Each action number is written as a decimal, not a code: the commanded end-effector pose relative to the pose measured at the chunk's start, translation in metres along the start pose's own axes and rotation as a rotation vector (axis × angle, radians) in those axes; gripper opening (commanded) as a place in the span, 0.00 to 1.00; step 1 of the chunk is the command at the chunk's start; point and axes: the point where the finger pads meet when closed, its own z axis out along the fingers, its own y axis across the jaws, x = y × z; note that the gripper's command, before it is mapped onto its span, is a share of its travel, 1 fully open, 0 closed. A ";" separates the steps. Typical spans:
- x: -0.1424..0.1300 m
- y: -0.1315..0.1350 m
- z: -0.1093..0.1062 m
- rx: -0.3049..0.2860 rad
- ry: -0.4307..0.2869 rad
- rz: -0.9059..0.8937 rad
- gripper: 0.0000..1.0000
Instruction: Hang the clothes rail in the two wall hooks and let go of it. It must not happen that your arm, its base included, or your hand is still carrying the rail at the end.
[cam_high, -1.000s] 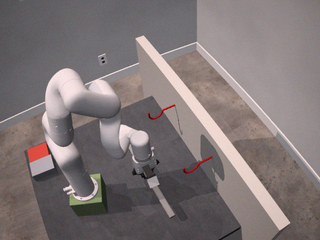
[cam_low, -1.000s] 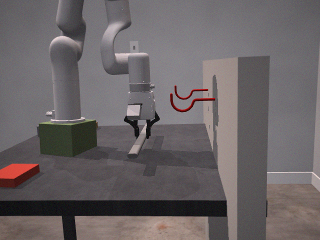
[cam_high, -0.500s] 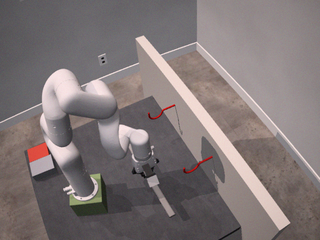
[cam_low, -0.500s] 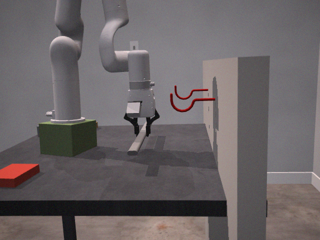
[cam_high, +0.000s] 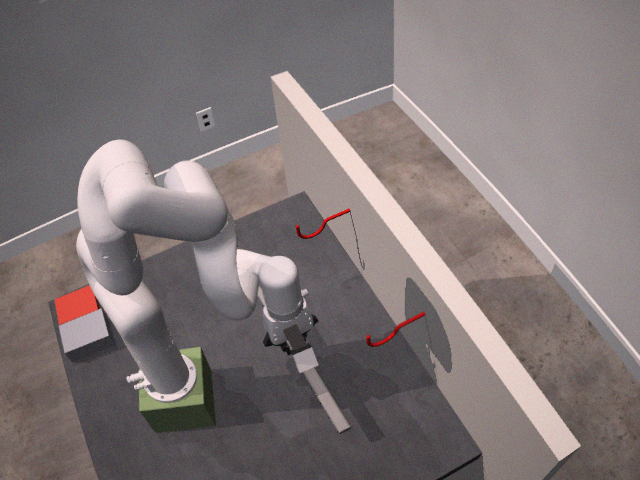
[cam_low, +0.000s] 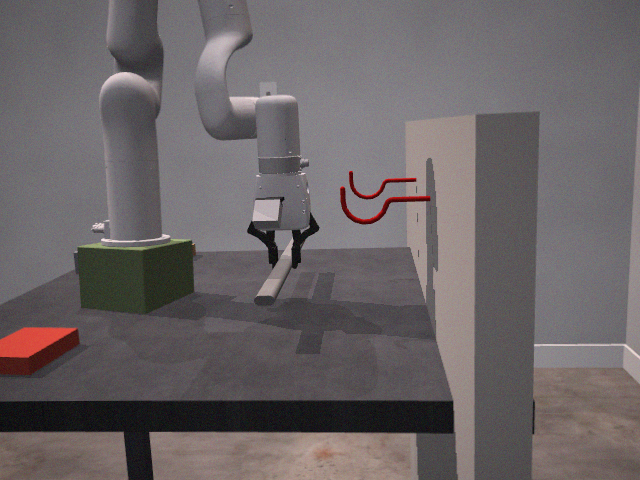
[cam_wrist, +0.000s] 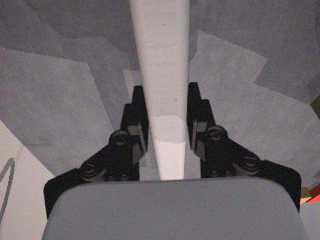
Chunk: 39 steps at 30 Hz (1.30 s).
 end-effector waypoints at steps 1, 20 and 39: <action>0.000 -0.001 -0.004 0.001 0.002 0.000 0.00; 0.000 -0.001 -0.012 0.001 0.002 0.000 0.00; 0.000 -0.002 -0.041 0.001 0.002 0.000 0.00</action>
